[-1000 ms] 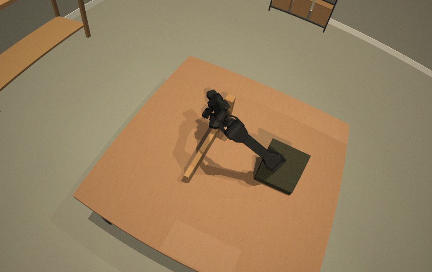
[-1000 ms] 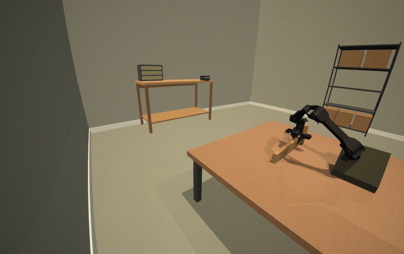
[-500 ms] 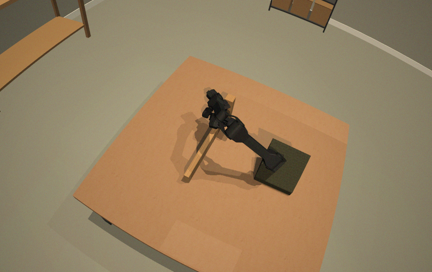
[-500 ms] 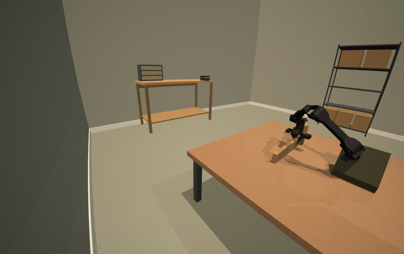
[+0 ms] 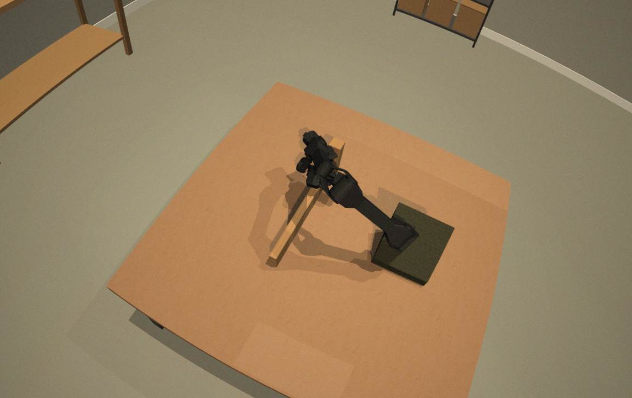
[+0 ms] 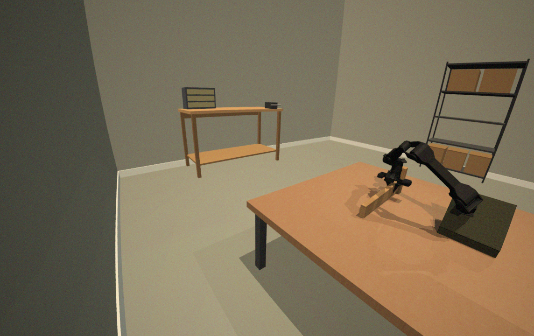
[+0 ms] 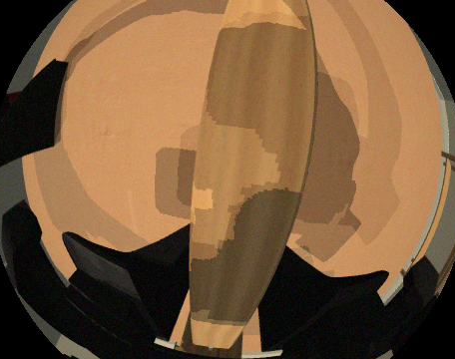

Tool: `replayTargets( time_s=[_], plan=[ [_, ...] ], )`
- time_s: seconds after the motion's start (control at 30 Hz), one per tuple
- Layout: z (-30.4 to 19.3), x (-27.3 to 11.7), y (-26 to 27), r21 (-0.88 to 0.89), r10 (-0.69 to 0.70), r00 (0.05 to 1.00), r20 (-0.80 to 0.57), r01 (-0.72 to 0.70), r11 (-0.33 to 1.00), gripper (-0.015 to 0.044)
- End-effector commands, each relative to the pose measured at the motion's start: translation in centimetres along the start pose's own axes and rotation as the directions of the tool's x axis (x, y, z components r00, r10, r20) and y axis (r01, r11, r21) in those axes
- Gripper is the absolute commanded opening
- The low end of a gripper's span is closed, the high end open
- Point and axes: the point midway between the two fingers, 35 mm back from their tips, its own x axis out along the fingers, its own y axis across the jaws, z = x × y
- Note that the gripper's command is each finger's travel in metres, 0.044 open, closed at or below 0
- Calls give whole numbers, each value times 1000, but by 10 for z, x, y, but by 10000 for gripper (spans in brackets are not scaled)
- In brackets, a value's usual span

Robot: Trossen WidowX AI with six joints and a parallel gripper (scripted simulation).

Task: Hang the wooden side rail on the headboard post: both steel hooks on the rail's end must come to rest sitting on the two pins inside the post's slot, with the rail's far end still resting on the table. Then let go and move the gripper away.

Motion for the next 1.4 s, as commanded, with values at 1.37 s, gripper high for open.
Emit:
replayTargets(
  time_s=[1.37],
  plan=[
    [-7, -8, -3, -3, -17, 1000, -9, 17, 1000, 0]
  ],
)
